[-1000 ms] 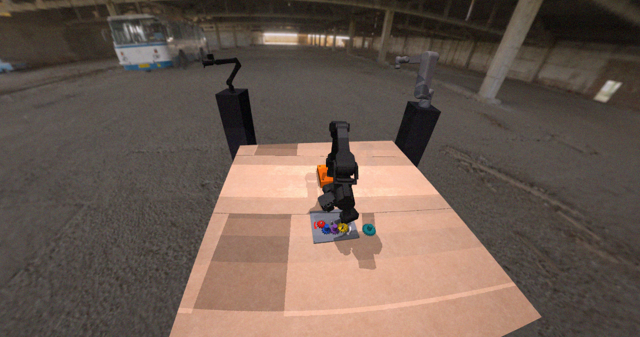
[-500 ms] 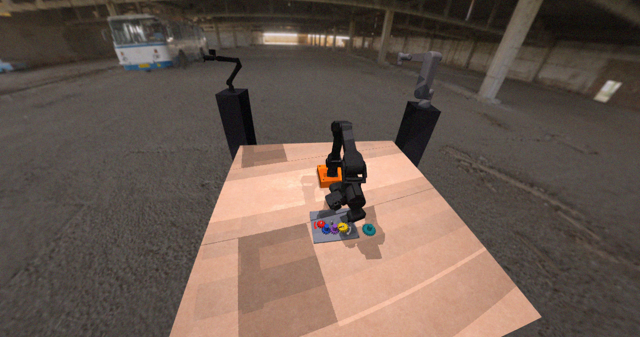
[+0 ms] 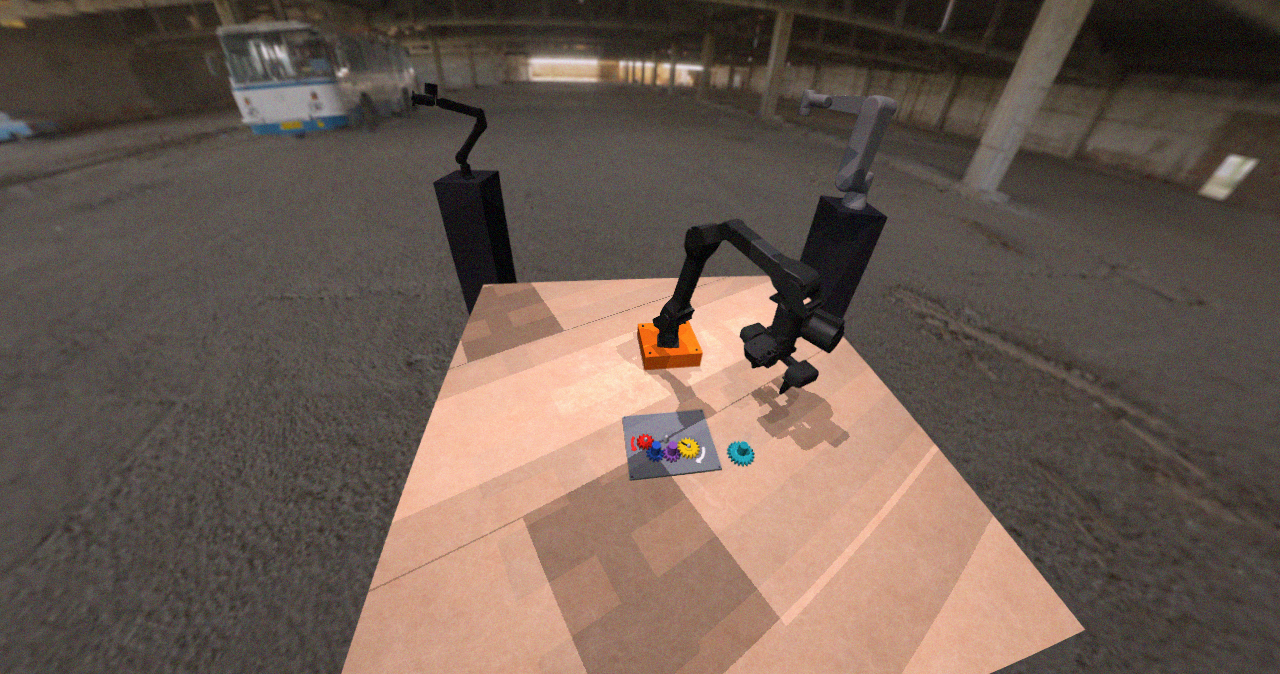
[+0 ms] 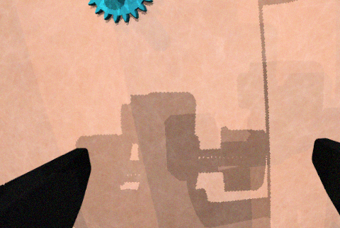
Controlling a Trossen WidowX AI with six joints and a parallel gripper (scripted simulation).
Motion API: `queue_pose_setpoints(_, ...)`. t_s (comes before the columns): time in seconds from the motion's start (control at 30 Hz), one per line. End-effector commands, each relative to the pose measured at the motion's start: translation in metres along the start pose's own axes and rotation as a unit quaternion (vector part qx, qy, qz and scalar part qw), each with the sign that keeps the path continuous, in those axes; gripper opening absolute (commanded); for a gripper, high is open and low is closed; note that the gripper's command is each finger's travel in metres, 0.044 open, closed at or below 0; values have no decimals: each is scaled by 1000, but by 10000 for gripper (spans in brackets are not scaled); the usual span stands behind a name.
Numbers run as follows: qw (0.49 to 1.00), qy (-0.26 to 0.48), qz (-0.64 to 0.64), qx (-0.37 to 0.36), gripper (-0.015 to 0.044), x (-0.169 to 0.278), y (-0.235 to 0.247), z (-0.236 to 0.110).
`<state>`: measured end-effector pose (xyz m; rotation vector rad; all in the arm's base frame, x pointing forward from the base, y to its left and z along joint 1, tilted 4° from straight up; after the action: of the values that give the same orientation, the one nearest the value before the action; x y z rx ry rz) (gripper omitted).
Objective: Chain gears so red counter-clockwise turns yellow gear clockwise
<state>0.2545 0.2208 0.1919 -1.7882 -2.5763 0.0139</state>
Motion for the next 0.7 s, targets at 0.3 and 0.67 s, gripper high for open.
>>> queue_pose_setpoints(0.3,1000,5,12,16,440,87,-66,-13)
queue_pose_setpoints(0.67,1000,5,12,16,440,87,-66,-13)
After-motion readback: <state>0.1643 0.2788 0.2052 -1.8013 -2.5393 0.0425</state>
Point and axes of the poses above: the point midway between the two fingers, 35 mm back from their tips, its own z axis out along the fingers, its own y axis across the jaws, x = y × z, the point moved 6 cm from there along -z, back along the fingers, and after that the axes turned 9 degrees about z, right-handed, at the moved point
